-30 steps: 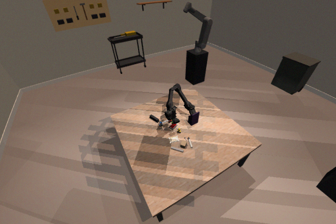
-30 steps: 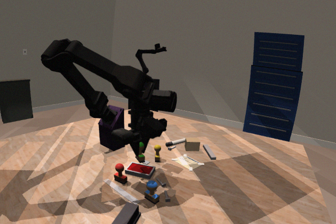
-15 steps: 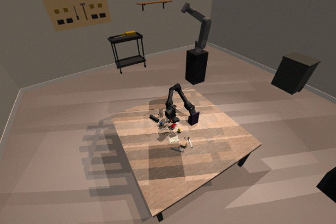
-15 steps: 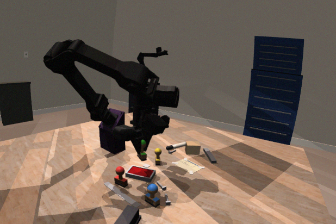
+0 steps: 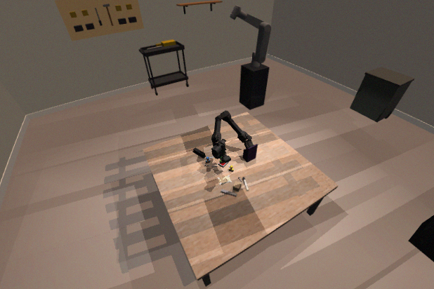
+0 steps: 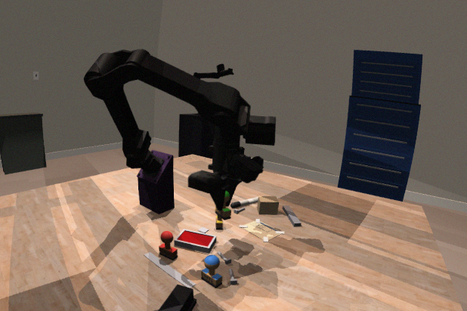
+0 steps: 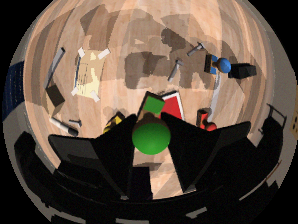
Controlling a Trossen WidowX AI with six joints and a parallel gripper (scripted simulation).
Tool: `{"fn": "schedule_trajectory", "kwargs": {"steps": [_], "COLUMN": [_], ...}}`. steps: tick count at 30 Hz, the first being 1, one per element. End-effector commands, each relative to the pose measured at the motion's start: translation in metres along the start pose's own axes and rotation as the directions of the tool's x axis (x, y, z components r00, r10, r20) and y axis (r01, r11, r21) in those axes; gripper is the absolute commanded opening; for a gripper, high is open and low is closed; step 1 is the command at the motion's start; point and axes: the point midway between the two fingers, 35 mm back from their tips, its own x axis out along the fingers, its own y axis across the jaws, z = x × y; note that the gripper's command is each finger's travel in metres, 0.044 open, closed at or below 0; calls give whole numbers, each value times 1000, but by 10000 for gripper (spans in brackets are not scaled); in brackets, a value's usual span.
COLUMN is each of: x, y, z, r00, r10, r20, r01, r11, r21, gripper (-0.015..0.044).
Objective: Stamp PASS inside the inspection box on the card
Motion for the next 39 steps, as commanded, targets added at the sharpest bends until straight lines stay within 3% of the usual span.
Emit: {"fn": "schedule_trajectory", "kwargs": {"steps": [1,28,39], "x": [-2,6,10], "y": [16,130,133], "z": [10,55,56], "r00": [1000,1000,1000], "r10": [5,3,2], "r20": [-1,0,0], "r01": [-5,-3,-2], "r11": [1000,993,992], "r21": [-15,-120,-122], "gripper": [0,0,0]}}
